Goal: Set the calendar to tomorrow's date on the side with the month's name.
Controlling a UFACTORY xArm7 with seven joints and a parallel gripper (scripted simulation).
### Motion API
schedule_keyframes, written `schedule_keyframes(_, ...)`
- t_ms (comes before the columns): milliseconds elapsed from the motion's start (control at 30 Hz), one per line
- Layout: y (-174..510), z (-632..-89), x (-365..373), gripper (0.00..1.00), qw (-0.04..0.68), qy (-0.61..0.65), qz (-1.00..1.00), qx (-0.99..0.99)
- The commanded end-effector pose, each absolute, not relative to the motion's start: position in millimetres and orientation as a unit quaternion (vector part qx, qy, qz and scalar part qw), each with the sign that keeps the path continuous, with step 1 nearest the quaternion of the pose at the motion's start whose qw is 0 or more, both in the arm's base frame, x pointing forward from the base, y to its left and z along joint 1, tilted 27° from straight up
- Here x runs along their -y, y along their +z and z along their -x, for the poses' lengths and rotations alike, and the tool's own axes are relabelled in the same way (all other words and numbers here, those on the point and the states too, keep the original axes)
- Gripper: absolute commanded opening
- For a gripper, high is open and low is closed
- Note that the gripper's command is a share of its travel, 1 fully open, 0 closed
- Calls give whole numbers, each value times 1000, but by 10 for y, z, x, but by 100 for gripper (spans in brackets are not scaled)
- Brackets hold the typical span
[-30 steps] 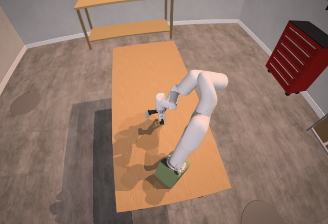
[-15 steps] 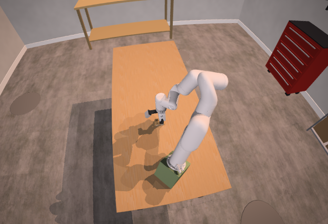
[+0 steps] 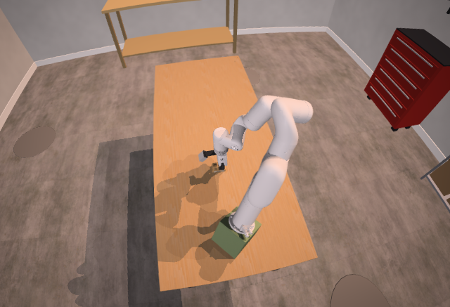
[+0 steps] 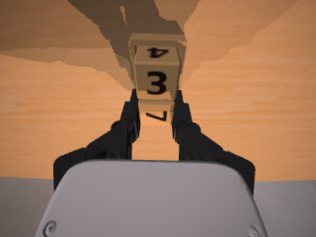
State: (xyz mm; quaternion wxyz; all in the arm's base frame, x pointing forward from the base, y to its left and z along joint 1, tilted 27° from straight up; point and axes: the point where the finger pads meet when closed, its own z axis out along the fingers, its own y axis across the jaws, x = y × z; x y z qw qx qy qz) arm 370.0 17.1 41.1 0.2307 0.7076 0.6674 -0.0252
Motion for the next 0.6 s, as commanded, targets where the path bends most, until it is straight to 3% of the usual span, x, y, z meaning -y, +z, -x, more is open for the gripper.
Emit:
schedule_keyframes(0,416,-3706,-180,29,231,-24,-707,-668)
schedule_keyframes(567,767,-3599,-321,29,231,-24,-707,-668)
